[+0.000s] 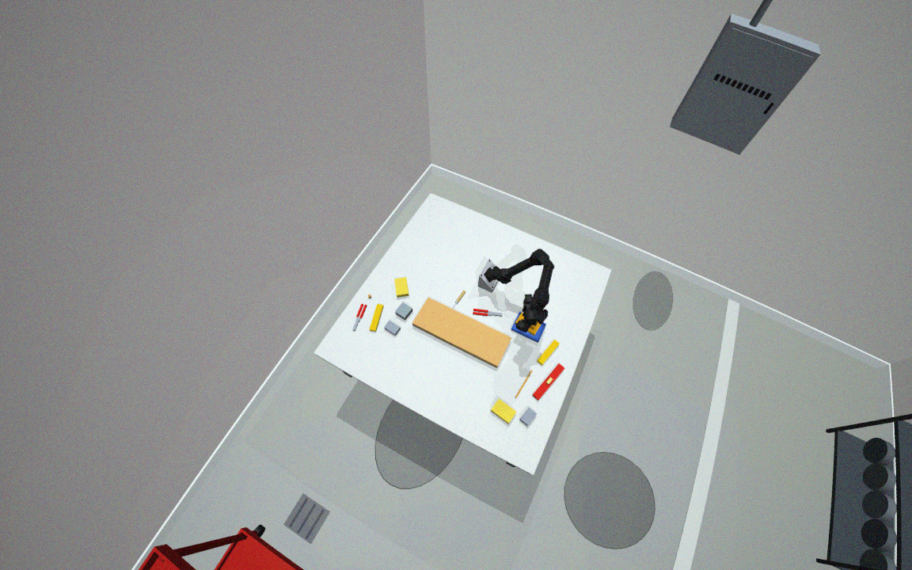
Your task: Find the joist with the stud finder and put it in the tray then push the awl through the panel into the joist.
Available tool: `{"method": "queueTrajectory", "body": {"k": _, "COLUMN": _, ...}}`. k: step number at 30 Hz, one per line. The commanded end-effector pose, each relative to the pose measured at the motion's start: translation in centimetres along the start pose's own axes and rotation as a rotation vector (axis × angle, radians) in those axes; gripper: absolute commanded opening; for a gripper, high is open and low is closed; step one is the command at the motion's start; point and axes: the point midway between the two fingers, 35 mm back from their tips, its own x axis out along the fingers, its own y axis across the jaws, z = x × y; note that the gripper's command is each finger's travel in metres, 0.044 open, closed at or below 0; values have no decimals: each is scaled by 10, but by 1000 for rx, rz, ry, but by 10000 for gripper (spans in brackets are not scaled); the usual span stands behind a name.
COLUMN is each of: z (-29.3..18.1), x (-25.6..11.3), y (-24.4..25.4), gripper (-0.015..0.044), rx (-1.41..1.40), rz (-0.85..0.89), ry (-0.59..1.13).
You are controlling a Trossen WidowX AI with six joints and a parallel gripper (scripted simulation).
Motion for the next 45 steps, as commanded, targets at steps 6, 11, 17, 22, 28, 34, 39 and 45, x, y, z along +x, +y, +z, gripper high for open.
{"method": "queueTrajectory", "body": {"k": 6, "z": 9, "x": 1, "y": 36, "gripper": 0, "rx": -107, "rz": 42, "ry": -37}}
{"method": "queueTrajectory", "body": {"k": 11, "z": 7, "x": 5, "y": 35, "gripper": 0, "rx": -108, "rz": 43, "ry": -34}}
{"method": "queueTrajectory", "body": {"k": 17, "z": 4, "x": 14, "y": 34, "gripper": 0, "rx": -109, "rz": 45, "ry": -29}}
{"method": "queueTrajectory", "body": {"k": 22, "z": 2, "x": 20, "y": 33, "gripper": 0, "rx": -110, "rz": 46, "ry": -26}}
{"method": "queueTrajectory", "body": {"k": 28, "z": 0, "x": 29, "y": 32, "gripper": 0, "rx": -112, "rz": 47, "ry": -23}}
{"method": "queueTrajectory", "body": {"k": 34, "z": -2, "x": 37, "y": 32, "gripper": 0, "rx": -112, "rz": 47, "ry": -21}}
{"method": "queueTrajectory", "body": {"k": 39, "z": -4, "x": 44, "y": 32, "gripper": 0, "rx": -113, "rz": 47, "ry": -21}}
{"method": "queueTrajectory", "body": {"k": 45, "z": -6, "x": 52, "y": 32, "gripper": 0, "rx": -113, "rz": 47, "ry": -22}}
